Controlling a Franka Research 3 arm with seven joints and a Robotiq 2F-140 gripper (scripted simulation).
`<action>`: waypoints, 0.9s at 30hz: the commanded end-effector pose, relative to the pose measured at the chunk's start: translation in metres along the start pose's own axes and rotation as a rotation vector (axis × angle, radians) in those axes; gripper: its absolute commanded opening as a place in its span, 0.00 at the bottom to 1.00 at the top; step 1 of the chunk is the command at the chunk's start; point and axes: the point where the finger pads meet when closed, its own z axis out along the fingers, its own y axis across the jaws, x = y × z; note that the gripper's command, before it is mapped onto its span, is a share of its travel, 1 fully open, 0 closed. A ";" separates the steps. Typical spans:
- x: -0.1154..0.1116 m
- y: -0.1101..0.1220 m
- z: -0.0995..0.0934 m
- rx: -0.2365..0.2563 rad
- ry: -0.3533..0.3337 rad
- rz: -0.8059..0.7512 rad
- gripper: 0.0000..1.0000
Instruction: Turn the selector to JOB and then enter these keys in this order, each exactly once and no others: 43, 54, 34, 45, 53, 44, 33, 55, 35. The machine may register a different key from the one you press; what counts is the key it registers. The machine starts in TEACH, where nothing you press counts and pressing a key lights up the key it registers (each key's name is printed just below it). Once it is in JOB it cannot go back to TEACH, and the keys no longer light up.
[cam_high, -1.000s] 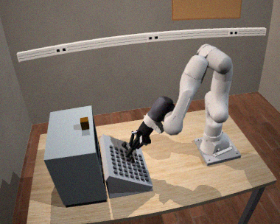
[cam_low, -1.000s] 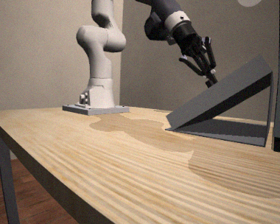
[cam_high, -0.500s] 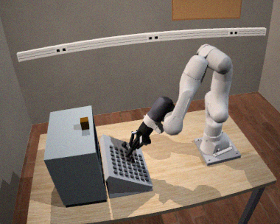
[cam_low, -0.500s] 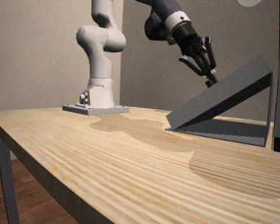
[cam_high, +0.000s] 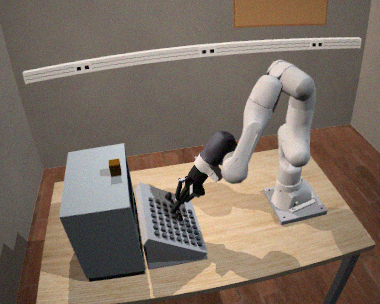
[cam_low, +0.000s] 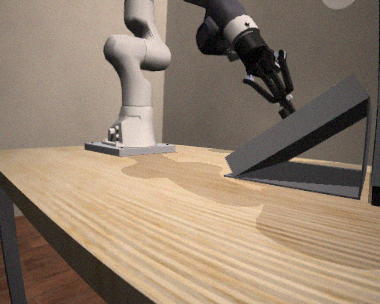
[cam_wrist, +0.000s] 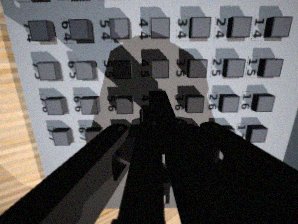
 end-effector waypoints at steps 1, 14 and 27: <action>0.000 0.003 0.000 -0.005 -0.001 -0.004 0.10; 0.000 0.003 -0.002 -0.006 -0.001 -0.004 0.10; 0.000 0.002 -0.017 -0.006 -0.001 -0.004 0.10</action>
